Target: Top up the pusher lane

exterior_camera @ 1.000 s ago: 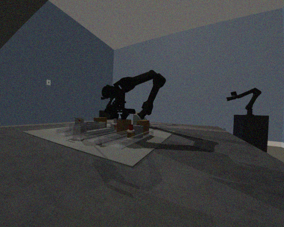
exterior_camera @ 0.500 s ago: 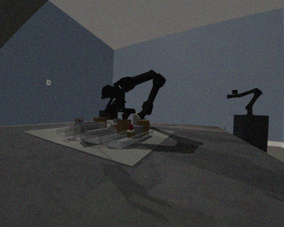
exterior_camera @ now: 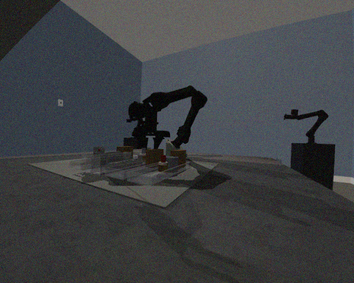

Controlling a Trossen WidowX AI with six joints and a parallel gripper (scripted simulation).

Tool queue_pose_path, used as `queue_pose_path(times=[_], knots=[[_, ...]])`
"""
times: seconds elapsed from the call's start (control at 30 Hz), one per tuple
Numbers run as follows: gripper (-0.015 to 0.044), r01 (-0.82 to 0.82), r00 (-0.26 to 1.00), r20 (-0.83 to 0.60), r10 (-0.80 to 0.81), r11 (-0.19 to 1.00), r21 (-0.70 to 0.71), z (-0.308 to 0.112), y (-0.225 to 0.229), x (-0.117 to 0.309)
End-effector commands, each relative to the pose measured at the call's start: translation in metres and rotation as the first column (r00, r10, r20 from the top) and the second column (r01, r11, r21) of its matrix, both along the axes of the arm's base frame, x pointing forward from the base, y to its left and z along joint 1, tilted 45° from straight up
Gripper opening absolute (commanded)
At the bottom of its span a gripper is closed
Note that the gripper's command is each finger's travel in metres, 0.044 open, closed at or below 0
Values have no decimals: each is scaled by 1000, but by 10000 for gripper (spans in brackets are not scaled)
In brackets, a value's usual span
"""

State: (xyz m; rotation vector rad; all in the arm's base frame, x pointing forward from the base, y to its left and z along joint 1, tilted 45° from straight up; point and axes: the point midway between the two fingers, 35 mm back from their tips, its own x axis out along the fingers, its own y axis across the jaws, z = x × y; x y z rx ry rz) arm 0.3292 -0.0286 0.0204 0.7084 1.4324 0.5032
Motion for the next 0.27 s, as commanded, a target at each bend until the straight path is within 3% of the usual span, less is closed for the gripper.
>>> queue_pose_path(times=[0.0, 0.23], knots=[[272, -1, 1000, -4, 1, 1000, -3, -1, 0, -11], [272, -1, 1000, -5, 1, 1000, -3, -1, 3, -35]])
